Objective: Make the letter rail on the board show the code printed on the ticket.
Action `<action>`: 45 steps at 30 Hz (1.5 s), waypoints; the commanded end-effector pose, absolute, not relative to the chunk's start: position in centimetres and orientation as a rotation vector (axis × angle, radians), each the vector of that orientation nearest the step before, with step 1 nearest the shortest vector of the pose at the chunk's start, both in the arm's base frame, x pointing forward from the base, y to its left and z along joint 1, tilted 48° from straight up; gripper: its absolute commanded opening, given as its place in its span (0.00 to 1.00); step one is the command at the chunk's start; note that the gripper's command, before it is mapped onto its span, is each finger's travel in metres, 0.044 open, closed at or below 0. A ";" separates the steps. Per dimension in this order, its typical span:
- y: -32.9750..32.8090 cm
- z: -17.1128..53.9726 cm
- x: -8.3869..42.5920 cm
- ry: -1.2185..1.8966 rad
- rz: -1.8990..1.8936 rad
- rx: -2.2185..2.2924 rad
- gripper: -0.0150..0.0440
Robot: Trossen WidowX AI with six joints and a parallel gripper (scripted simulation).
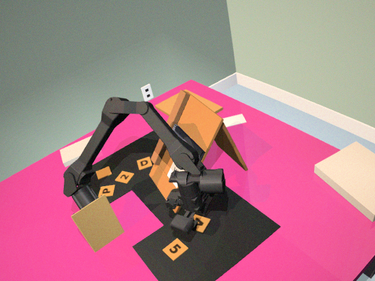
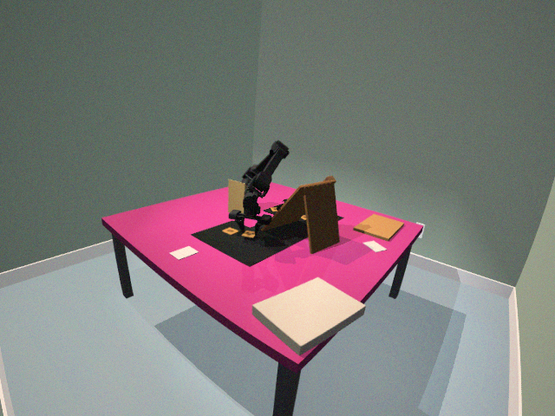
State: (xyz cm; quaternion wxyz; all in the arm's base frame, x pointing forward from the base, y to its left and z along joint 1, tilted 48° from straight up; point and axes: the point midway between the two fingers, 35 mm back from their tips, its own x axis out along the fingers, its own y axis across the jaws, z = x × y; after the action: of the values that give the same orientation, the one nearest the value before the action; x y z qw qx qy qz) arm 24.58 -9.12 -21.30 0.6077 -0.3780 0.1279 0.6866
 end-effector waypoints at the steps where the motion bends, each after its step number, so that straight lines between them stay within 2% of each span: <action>1: -9.4 -21.1 24.6 0.295 1.589 -0.881 0.25; 29: -10.0 -20.4 24.4 0.300 1.583 -0.871 0.25; 45: -11.9 -20.2 26.2 0.609 1.247 -0.603 0.25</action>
State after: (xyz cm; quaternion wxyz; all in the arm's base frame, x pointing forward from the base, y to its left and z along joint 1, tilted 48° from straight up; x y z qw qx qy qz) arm 25.84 -11.49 -20.48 0.7088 -0.2908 0.2587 0.5883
